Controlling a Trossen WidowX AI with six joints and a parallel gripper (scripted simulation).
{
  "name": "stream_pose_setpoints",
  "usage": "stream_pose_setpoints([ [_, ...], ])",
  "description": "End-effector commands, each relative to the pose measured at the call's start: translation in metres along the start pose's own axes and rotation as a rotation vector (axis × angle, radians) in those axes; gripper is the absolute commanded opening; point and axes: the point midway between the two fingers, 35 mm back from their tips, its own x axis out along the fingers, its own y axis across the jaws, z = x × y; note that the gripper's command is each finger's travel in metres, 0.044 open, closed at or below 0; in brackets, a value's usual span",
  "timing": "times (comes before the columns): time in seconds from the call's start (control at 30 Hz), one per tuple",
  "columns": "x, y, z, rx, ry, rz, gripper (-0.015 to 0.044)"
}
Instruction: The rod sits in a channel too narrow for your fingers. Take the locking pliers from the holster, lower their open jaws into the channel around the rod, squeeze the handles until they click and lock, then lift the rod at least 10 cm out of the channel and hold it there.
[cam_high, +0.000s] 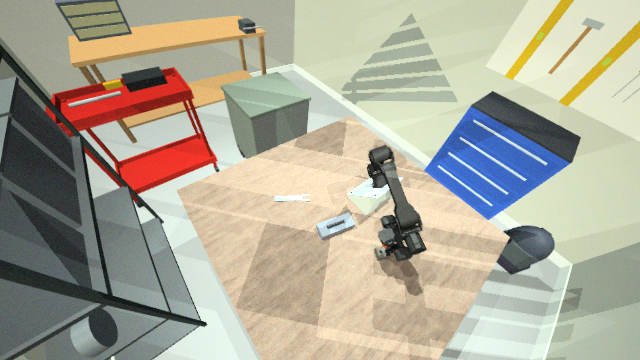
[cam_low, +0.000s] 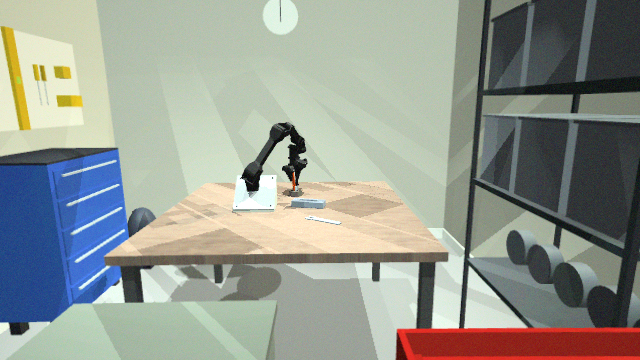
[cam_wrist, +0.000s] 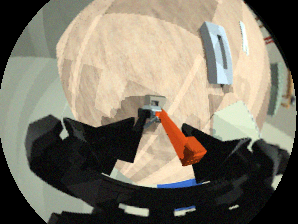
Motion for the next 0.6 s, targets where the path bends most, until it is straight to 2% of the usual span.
stream_pose_setpoints([
  [0.0, 0.0001, 0.0004, 0.0005, -0.005, -0.004, 0.002, 0.0355],
  [0.53, 0.0001, 0.0004, 0.0005, -0.005, -0.004, 0.002, 0.0335],
  [0.57, 0.0001, 0.0004, 0.0005, -0.005, -0.004, 0.002, 0.0316],
])
